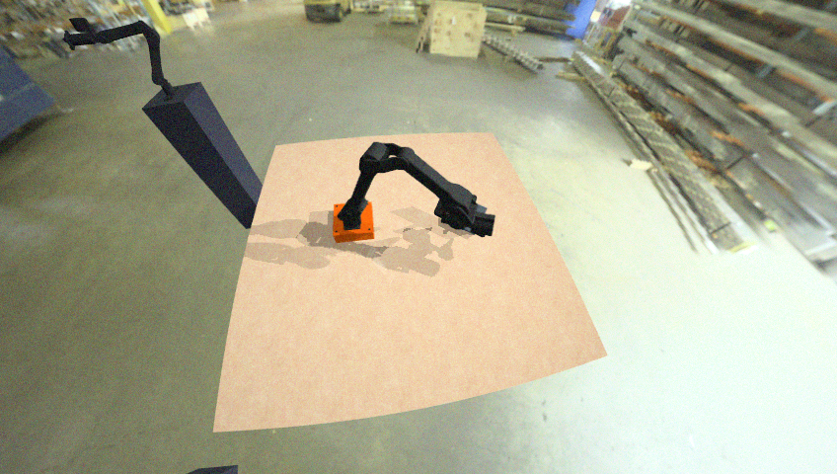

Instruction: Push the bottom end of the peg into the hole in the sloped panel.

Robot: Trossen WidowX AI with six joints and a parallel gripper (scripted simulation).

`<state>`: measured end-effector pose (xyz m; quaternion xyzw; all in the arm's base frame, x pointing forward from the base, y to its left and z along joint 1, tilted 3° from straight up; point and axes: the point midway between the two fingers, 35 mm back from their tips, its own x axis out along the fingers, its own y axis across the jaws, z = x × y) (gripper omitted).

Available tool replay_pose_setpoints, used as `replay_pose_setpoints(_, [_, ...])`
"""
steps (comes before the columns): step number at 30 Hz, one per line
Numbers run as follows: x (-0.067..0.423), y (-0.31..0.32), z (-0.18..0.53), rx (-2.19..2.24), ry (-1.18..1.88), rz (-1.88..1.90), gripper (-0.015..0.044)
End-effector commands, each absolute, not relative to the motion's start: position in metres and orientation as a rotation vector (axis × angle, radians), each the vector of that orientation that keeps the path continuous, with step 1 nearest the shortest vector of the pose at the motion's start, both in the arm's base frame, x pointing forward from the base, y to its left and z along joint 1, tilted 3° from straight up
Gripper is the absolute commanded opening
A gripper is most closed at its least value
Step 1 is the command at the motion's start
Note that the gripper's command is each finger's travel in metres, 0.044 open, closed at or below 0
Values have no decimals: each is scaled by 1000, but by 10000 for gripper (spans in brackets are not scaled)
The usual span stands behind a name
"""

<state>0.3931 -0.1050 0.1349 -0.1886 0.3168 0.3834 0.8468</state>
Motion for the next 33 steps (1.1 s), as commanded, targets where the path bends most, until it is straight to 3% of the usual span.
replay_pose_setpoints(1, [389, -111, 144, -405, 660, 806, 440])
replay_pose_setpoints(33, [363, -136, 172, -401, 663, 805, 440])
